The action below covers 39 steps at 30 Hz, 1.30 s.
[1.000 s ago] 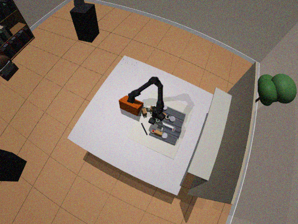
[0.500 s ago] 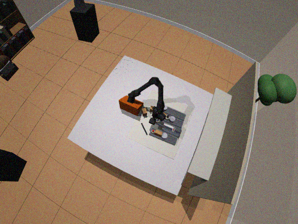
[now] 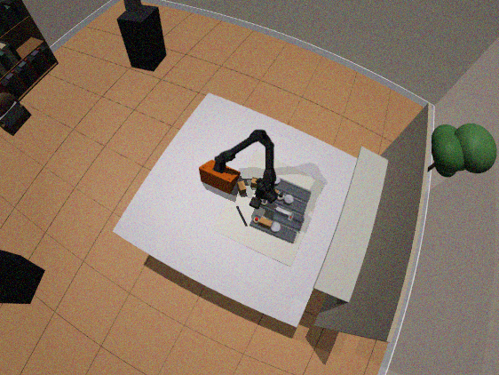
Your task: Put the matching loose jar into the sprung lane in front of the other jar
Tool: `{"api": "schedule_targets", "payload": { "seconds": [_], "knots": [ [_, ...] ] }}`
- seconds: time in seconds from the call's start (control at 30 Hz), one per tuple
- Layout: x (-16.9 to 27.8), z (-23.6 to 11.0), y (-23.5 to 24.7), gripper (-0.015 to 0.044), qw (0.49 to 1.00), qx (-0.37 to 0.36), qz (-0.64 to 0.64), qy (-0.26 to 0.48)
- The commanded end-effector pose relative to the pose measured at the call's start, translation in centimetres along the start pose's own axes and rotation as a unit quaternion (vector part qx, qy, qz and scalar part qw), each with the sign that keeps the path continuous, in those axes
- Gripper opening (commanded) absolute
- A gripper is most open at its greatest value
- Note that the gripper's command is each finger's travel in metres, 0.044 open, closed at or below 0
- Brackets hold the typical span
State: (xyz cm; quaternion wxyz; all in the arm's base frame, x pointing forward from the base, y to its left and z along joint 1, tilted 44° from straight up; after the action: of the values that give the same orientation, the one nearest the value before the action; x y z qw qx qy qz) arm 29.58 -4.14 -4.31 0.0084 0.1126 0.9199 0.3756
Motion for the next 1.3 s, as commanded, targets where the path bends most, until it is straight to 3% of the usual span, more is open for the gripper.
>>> {"api": "schedule_targets", "payload": {
  "seconds": [0.0,1.27],
  "knots": [
    [-0.9,-0.2,0.1,0.0000,1.000,0.000,-0.006,-0.010],
    [-2.5,-0.3,0.3,0.0000,1.000,0.000,-0.006,-0.010]
  ]
}}
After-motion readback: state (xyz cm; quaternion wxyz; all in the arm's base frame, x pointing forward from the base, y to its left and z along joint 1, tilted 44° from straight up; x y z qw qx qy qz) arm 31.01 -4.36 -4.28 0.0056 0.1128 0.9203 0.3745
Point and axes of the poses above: the point midway between the two fingers, 35 mm back from their tips, its own z axis out along the fingers, its own y axis across the jaws, x = y × z, the point moved 1 cm from there along -z, back along the fingers, and after that the axes turned 7 degrees about z, right-handed, at the moved point
